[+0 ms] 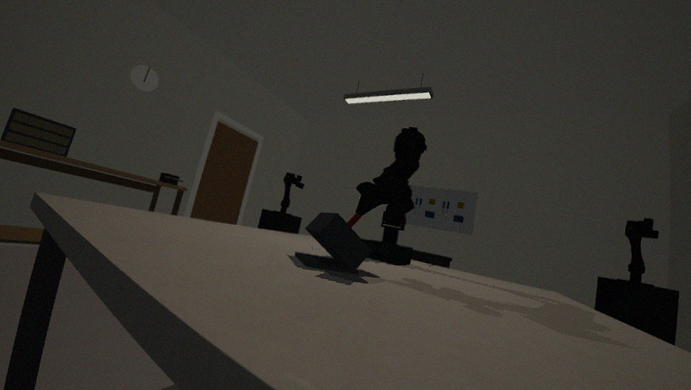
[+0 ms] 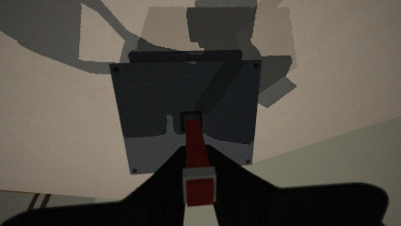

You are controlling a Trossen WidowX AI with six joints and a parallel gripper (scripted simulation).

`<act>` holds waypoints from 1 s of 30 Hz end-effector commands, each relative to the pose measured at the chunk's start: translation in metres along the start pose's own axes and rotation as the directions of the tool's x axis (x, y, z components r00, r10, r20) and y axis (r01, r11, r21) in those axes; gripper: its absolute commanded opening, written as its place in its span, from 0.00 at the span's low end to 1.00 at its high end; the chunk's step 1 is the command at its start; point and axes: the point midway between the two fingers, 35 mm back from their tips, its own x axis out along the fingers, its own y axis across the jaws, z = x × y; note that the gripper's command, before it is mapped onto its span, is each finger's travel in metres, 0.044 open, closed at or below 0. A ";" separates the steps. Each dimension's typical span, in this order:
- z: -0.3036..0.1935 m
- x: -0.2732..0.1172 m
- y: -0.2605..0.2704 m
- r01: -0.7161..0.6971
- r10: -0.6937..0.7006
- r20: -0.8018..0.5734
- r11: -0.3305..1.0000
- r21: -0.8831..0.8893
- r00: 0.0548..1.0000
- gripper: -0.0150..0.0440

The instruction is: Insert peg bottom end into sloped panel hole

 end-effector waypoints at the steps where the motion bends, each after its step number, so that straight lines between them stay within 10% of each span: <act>1: 0.001 0.002 0.002 -0.003 0.003 0.001 1.000 0.001 1.000 0.25; 30: 0.001 0.008 0.001 -0.003 0.003 0.001 1.000 0.001 1.000 0.25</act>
